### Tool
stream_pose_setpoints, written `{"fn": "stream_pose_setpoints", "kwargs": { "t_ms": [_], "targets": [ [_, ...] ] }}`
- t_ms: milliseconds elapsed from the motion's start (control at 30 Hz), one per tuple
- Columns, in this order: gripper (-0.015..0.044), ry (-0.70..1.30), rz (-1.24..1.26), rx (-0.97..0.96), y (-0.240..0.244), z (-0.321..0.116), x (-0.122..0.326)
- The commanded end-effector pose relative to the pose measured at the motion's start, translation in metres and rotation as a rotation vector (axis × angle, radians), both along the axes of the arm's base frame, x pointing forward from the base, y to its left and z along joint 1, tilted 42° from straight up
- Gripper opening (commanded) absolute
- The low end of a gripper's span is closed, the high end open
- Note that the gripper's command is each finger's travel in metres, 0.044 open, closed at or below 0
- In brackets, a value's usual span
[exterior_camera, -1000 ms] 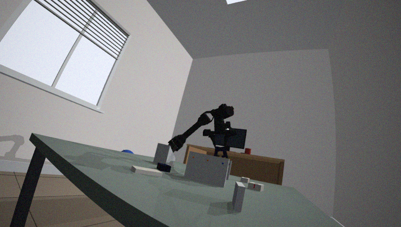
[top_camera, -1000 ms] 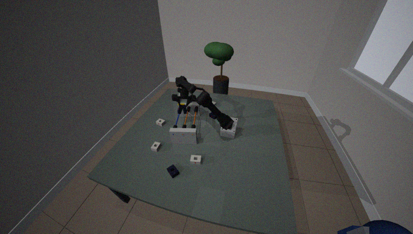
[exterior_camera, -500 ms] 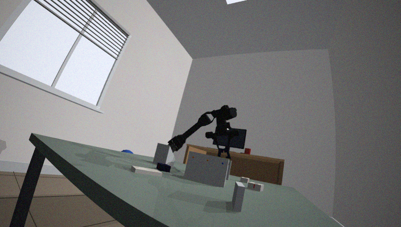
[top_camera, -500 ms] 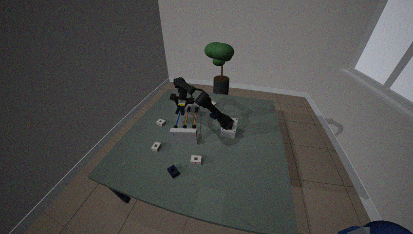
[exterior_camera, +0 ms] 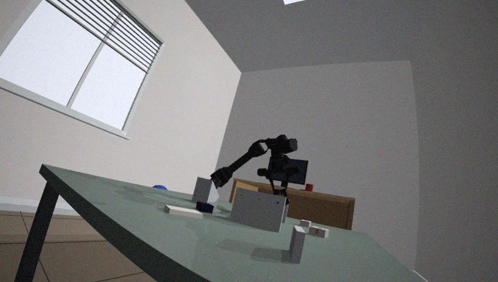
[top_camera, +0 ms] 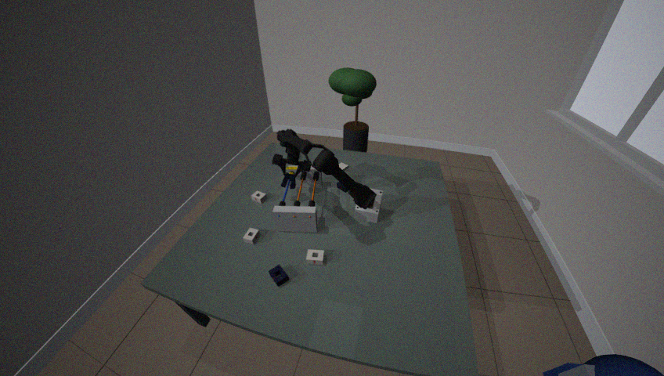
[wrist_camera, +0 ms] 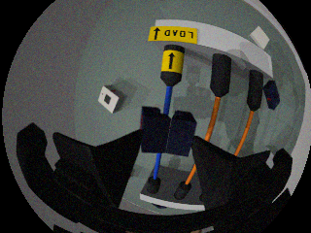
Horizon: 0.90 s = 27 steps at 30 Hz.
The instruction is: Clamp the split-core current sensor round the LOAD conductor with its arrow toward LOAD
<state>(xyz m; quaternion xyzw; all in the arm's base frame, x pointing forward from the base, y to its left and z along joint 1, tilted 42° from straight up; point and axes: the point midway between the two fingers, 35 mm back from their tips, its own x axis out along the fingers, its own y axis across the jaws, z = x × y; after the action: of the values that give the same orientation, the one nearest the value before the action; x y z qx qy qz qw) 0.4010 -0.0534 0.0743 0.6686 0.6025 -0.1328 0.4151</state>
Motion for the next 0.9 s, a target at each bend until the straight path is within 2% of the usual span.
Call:
{"fn": "stream_pose_setpoints", "kwargs": {
  "t_ms": [0, 867],
  "targets": [
    [0.0000, -0.001, -0.005, 0.007, 0.005, -0.005, 0.002],
    [0.0000, -0.001, 0.000, 0.002, 0.020, -0.018, 0.006]
  ]
}}
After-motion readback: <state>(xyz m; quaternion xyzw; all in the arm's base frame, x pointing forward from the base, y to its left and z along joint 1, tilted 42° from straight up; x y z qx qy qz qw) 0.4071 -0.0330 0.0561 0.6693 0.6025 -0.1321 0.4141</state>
